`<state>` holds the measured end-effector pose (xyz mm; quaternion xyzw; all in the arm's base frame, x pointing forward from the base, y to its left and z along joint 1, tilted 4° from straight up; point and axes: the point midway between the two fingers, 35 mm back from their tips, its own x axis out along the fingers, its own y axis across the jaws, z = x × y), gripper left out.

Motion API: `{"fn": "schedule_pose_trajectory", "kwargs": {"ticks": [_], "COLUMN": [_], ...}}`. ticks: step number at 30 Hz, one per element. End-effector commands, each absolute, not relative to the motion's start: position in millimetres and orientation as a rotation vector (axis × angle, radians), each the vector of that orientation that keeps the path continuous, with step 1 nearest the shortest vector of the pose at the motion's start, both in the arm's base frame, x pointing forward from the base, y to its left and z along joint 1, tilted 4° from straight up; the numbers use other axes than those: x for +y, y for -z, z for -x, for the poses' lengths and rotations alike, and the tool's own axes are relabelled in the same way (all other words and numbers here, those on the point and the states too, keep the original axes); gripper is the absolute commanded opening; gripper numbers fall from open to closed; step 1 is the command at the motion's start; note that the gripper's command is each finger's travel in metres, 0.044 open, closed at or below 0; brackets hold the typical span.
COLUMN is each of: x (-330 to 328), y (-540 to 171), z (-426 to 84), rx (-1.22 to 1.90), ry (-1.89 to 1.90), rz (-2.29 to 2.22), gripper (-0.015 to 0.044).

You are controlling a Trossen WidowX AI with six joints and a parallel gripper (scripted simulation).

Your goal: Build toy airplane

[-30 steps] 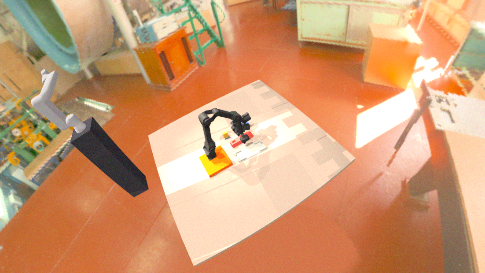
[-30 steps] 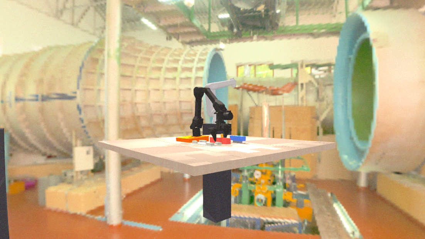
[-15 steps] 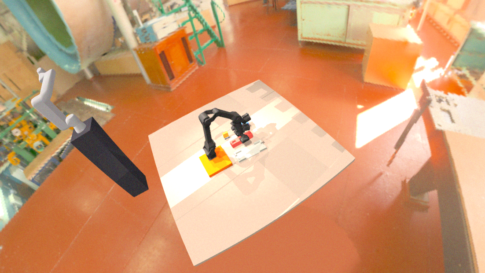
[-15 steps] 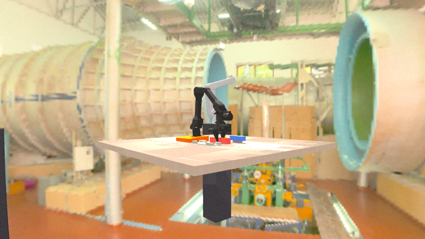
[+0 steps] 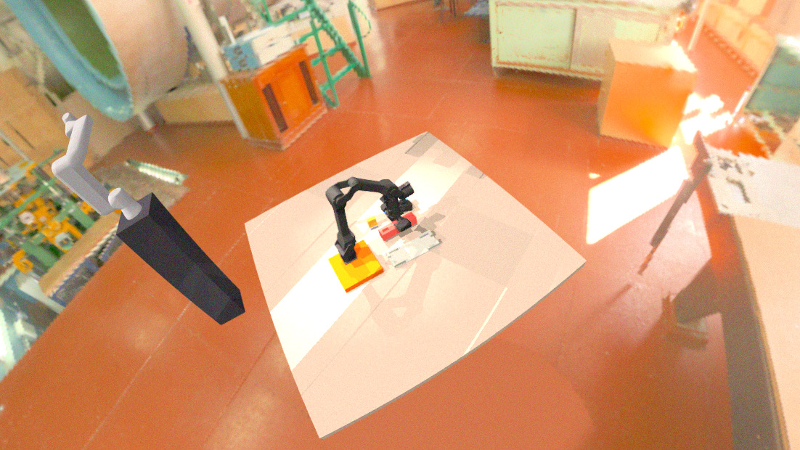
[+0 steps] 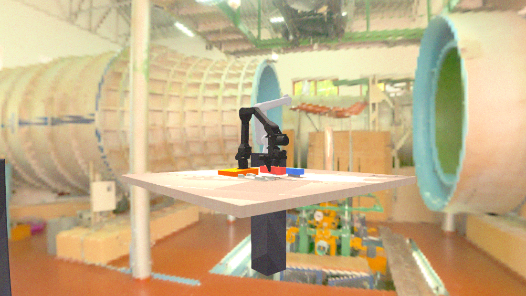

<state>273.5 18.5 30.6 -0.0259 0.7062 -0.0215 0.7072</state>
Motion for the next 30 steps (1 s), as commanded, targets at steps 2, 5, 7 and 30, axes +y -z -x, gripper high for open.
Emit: {"fn": "schedule_pose_trajectory", "kwargs": {"ticks": [2,5,7,30], "x": [20,21,21,25], "y": [-46,-55,-61,-134], "z": [-277,-278,-278,-269], "rx": [1.56,1.56,1.56,1.561], "ry": [0.047,0.047,0.047,0.047], "rz": [0.052,0.052,0.052,0.052], "gripper": [0.0,0.0,0.0,0.0]}}
